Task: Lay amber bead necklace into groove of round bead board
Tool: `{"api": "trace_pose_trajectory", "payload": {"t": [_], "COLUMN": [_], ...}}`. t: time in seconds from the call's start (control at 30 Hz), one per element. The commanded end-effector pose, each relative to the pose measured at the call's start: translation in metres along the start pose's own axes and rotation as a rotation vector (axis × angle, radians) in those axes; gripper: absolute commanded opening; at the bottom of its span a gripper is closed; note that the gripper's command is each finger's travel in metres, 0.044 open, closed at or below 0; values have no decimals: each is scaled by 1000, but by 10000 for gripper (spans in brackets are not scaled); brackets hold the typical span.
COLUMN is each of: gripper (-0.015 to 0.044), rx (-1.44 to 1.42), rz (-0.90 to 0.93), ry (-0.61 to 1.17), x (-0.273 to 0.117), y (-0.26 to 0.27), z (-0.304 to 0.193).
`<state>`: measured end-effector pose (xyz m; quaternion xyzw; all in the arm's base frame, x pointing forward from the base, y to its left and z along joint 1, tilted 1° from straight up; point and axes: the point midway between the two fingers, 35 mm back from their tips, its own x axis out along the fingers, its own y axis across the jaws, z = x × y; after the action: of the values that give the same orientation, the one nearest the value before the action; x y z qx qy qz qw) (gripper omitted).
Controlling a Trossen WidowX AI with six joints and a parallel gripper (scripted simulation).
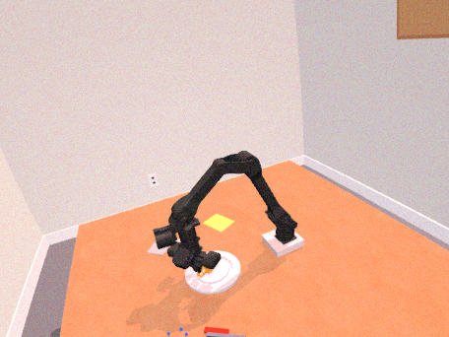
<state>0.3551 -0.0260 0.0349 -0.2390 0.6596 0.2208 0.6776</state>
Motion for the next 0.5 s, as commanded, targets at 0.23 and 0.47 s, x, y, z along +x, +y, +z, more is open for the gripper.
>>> {"api": "trace_pose_trajectory", "payload": {"t": [0.23,0.47], "gripper": [0,0], "rx": [0,-5], "rz": [0,1], "ry": [0,-2], "x": [0,-4], "y": [0,0], "z": [0,0]}}
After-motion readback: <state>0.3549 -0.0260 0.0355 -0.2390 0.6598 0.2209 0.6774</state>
